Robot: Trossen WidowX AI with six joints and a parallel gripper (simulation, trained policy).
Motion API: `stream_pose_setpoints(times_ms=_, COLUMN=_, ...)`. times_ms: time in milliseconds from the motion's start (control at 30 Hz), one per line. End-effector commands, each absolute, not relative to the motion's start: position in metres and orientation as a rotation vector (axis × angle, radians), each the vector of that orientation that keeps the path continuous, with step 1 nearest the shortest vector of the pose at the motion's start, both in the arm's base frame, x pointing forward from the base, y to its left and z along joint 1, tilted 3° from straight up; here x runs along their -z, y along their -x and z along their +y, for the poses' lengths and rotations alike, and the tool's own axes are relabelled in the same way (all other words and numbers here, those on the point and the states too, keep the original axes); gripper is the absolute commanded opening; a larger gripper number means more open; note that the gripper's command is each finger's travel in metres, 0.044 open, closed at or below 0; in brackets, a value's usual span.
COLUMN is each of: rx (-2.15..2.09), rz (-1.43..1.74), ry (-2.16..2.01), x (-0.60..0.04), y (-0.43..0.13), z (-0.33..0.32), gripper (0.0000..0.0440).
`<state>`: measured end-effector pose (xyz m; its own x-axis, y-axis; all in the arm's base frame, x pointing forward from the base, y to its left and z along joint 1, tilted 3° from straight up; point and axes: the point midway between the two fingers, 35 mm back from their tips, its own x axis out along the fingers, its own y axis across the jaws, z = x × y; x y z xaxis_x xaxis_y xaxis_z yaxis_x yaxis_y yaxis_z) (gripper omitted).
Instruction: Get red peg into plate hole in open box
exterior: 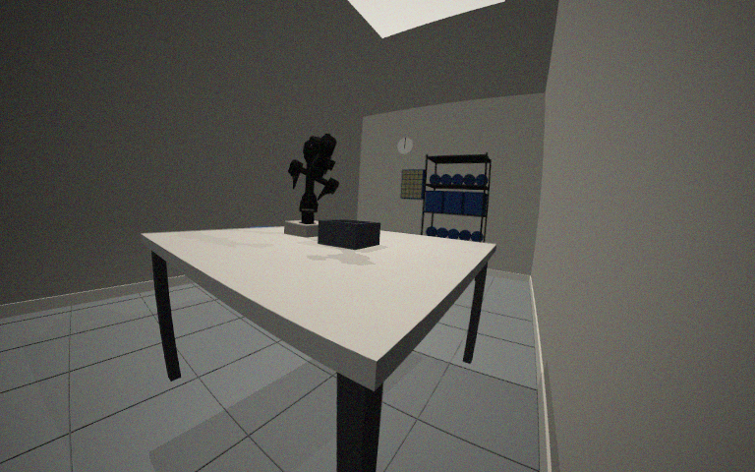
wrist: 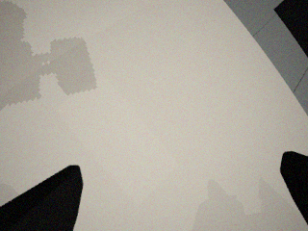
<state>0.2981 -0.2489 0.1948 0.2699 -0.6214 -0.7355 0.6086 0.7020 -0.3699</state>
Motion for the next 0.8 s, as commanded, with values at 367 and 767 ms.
stream_pose_setpoints(times_ms=367, rx=0.668, rz=1.102, ry=-0.216, x=-0.182, y=-0.31, z=-0.096, gripper=0.044)
stream_pose_setpoints(times_ms=767, rx=0.634, rz=1.26, ry=-0.361, x=-0.168, y=-0.27, z=0.005, gripper=0.044)
